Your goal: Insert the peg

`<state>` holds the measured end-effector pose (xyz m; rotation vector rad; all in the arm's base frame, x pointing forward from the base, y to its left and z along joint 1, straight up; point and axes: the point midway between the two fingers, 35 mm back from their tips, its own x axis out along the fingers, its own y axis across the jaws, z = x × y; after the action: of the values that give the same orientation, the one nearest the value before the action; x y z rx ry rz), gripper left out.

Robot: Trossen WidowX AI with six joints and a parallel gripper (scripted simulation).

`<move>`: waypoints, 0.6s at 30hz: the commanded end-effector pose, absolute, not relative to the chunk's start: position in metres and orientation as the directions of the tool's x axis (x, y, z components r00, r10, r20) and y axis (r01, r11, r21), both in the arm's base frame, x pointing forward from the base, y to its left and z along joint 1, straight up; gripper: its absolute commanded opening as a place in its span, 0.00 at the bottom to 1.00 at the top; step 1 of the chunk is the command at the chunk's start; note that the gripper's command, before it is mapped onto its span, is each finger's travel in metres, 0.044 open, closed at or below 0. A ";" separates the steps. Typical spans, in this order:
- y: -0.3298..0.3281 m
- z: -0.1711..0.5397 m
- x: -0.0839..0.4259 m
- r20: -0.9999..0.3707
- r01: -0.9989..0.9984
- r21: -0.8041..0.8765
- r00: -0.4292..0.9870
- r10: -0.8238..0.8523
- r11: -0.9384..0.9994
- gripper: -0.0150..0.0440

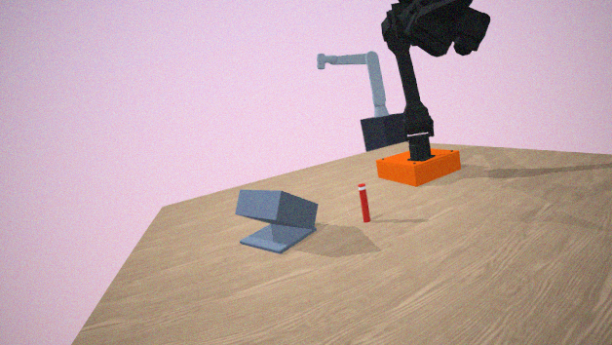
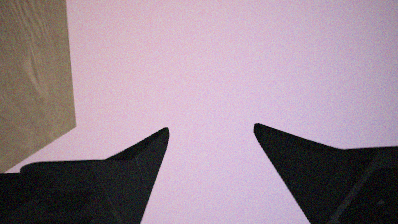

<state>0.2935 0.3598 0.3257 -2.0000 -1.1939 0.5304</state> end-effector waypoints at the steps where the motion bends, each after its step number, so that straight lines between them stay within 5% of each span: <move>1: 0.352 0.307 0.310 -0.063 0.517 -0.769 0.525 0.849 -0.377 1.00; 18: 0.285 0.213 0.362 -0.473 0.184 -0.695 0.610 0.636 -0.695 1.00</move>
<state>0.3566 0.2964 0.2260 -2.2103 -0.7132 0.9256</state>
